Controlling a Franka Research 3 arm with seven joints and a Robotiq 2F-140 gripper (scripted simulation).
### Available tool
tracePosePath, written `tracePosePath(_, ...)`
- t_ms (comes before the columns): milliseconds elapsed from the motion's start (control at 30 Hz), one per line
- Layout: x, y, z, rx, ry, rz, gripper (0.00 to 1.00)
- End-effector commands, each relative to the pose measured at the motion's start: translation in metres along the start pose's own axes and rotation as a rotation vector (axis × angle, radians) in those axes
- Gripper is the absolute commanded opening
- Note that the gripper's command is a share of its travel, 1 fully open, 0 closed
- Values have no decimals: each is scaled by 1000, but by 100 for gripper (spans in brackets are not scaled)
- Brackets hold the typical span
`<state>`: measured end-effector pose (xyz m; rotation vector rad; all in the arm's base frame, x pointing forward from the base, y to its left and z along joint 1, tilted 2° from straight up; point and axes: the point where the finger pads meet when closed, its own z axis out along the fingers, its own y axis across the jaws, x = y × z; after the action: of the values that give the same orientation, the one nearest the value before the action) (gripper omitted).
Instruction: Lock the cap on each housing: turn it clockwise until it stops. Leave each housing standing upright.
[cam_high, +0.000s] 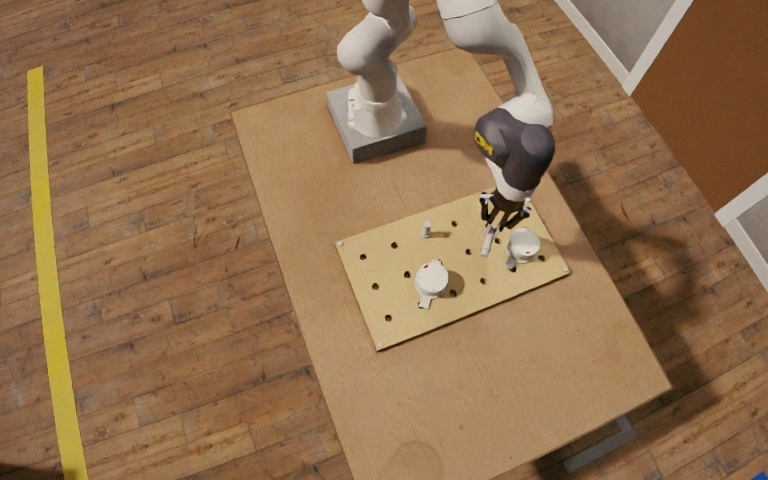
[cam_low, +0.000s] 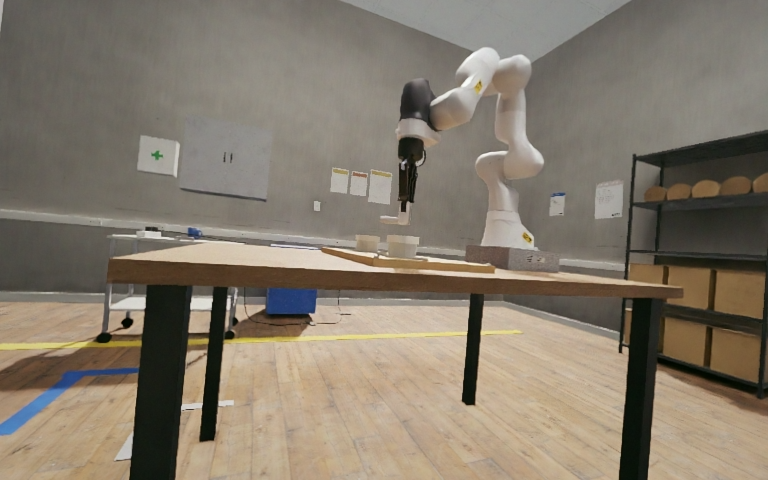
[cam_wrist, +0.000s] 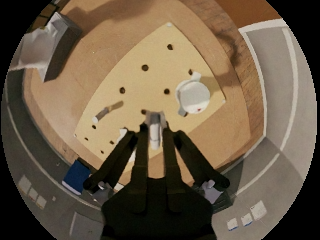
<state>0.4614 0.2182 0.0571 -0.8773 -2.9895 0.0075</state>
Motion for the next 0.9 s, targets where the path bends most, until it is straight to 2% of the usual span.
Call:
tracePosePath(0,1,0,-10,4,1,9,10)
tracePosePath(333,1,0,-30,4,1,9,10)
tracePosePath(867,1,0,-49,4,1,9,10)
